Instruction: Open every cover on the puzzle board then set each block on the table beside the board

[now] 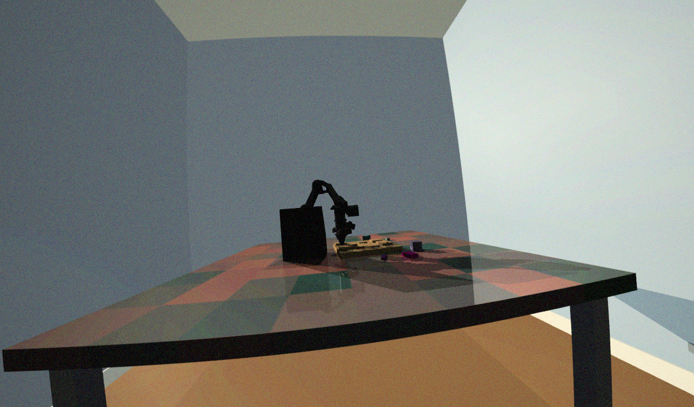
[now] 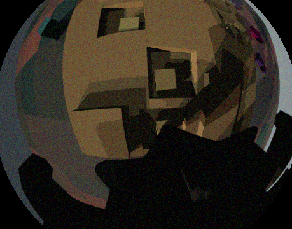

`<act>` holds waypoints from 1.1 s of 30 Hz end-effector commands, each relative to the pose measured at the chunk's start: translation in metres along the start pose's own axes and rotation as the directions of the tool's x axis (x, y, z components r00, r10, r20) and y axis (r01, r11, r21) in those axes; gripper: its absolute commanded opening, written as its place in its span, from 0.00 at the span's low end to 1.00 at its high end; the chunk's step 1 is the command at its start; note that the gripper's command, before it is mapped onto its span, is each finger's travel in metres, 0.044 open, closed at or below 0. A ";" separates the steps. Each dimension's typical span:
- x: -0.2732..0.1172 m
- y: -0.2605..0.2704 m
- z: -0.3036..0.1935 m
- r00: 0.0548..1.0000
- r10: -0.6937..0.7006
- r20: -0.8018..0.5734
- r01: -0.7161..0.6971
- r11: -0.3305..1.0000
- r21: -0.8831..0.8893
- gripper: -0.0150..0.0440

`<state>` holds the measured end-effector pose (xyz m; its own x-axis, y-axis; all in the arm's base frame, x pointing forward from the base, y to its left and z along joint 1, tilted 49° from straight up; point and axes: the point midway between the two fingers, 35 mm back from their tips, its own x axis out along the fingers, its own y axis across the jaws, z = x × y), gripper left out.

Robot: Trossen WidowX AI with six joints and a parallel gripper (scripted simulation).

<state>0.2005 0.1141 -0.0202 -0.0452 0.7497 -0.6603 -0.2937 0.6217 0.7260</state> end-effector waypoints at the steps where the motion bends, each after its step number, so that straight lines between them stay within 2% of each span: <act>1: -0.003 0.000 0.001 1.000 0.000 0.000 0.000 1.000 -0.005 0.25; 8: -0.012 0.000 0.000 1.000 0.005 -0.003 -0.005 1.000 0.006 0.25; 14: -0.024 -0.002 -0.001 1.000 0.002 -0.009 -0.002 1.000 0.012 0.50; 24: -0.062 -0.001 0.000 1.000 0.004 -0.003 -0.004 1.000 0.007 0.50; 33: -0.054 -0.001 0.001 1.000 0.003 -0.003 -0.003 1.000 0.007 0.50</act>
<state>0.2040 0.0703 0.0169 -0.0495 0.7521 -0.6571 -0.2873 0.6194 0.7306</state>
